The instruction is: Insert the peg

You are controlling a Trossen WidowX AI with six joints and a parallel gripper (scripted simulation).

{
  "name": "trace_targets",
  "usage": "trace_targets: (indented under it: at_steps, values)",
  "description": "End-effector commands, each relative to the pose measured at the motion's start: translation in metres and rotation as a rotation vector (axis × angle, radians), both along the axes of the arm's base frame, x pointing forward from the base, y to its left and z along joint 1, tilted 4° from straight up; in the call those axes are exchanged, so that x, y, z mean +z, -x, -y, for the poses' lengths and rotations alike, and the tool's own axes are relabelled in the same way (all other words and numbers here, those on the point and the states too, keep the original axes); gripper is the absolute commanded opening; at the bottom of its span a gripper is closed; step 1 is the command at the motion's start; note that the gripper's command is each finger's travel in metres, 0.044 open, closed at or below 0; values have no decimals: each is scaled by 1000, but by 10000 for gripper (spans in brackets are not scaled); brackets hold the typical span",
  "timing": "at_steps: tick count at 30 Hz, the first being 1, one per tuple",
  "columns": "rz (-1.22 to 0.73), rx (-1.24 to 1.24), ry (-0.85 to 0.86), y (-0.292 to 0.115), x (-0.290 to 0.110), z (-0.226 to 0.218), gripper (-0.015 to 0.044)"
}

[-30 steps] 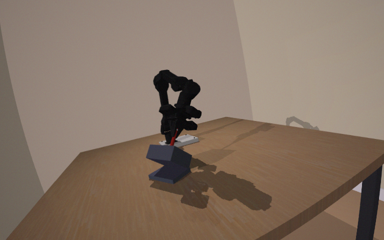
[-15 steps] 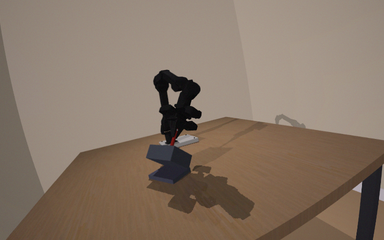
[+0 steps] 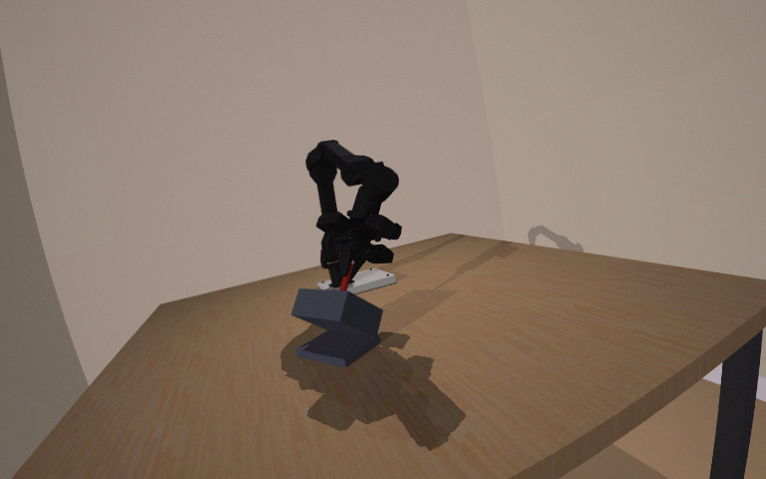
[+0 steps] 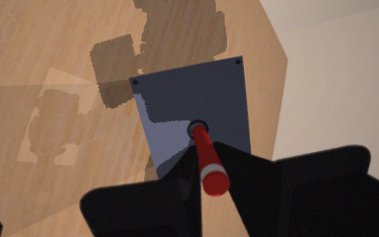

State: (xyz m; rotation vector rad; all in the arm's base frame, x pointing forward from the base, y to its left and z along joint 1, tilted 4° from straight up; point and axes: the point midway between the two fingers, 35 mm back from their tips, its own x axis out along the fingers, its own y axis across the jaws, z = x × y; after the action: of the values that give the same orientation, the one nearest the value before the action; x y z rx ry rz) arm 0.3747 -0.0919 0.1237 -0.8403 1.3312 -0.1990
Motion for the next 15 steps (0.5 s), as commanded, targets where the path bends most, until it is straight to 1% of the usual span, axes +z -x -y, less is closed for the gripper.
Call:
trace_targets:
  at_steps: [1,15]
  values:
    - [-4,5,-1,-1,-3,1,0]
    - [-4,5,0,-3,-9,5,0]
